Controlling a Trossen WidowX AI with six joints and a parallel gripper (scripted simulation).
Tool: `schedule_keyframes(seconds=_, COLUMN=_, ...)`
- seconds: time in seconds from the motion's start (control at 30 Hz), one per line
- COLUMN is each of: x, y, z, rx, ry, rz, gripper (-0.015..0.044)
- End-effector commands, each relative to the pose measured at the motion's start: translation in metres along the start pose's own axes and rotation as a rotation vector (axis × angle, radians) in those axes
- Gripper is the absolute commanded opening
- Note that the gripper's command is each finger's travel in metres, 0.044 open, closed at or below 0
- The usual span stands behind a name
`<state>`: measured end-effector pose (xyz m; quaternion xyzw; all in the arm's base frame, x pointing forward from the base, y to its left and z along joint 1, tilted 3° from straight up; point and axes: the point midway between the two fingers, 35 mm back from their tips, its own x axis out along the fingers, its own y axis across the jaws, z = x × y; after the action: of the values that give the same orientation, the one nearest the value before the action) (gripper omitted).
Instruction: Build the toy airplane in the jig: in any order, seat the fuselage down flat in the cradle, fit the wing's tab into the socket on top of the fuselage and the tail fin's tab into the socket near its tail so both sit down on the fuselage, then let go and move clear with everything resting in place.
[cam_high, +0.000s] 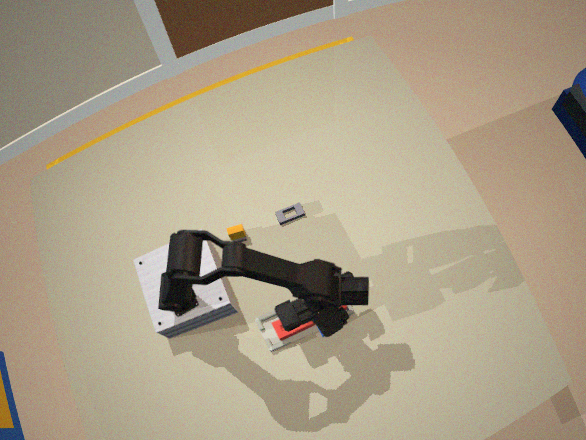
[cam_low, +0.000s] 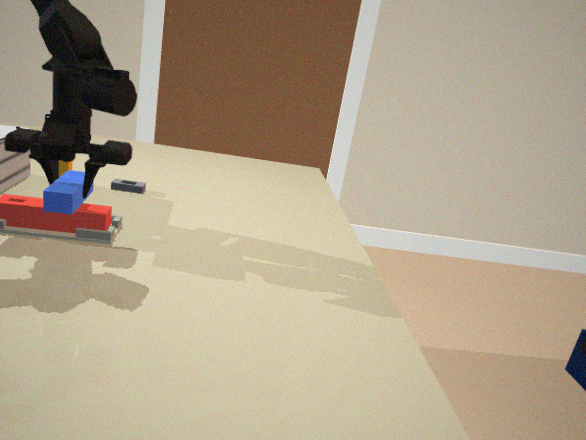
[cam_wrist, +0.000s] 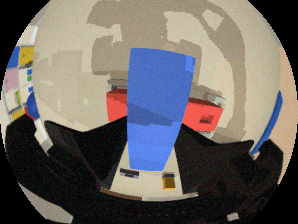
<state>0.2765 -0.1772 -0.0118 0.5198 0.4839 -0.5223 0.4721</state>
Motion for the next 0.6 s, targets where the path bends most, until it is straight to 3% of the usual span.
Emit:
schedule_keyframes(seconds=0.0, x=0.0, y=0.0, z=0.0, rx=0.0, ry=0.0, rz=0.001, gripper=0.0266)
schedule_keyframes(seconds=0.23, x=0.0, y=0.0, z=0.0, rx=0.0, ry=0.0, rz=0.001, gripper=0.044)
schedule_keyframes(seconds=0.43, x=-0.003, y=0.0, z=0.0, rx=0.0, ry=0.0, rz=0.0, gripper=0.044)
schedule_keyframes(seconds=0.57, x=-0.06, y=0.003, z=0.001, rx=0.002, ry=-0.001, rz=-0.001, gripper=0.044)
